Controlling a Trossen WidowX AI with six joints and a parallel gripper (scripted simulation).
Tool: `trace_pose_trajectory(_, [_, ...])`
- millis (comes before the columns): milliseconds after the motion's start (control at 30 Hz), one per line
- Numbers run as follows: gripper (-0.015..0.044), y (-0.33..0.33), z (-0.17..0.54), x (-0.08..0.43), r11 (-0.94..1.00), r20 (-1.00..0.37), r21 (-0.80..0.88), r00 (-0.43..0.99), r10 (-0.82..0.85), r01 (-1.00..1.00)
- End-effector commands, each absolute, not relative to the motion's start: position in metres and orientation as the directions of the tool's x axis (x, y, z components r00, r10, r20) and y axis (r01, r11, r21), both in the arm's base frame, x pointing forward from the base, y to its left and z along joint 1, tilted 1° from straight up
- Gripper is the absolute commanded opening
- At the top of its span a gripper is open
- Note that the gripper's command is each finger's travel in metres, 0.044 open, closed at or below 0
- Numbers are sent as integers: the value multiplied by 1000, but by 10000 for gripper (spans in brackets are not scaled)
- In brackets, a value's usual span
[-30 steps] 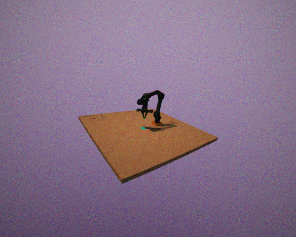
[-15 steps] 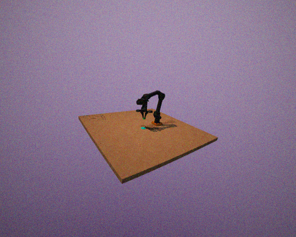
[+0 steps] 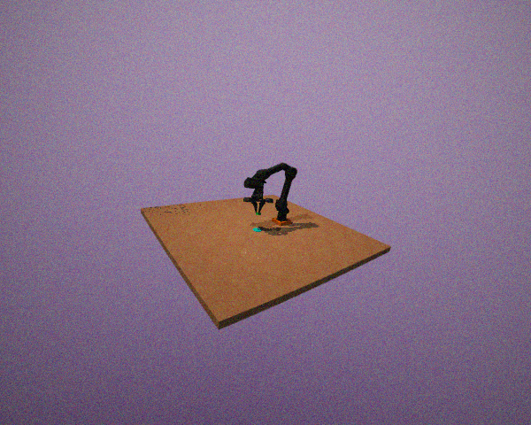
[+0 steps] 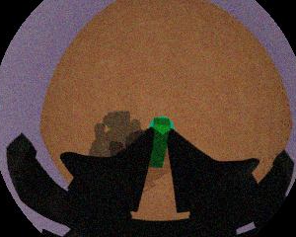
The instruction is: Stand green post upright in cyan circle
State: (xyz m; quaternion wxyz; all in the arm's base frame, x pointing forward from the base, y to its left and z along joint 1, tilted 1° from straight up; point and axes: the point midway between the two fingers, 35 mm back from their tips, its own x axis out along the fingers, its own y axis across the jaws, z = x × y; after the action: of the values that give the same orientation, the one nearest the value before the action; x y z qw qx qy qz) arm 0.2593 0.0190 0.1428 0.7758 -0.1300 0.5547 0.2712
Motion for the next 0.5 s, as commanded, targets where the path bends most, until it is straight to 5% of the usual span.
trace_pose_trajectory(0, [23, 19, 142, 260, 817, -918, 109, 259, 301, -566])
trace_pose_trajectory(467, [23, 18, 139, 264, 821, -872, 137, 326, 366, -555])
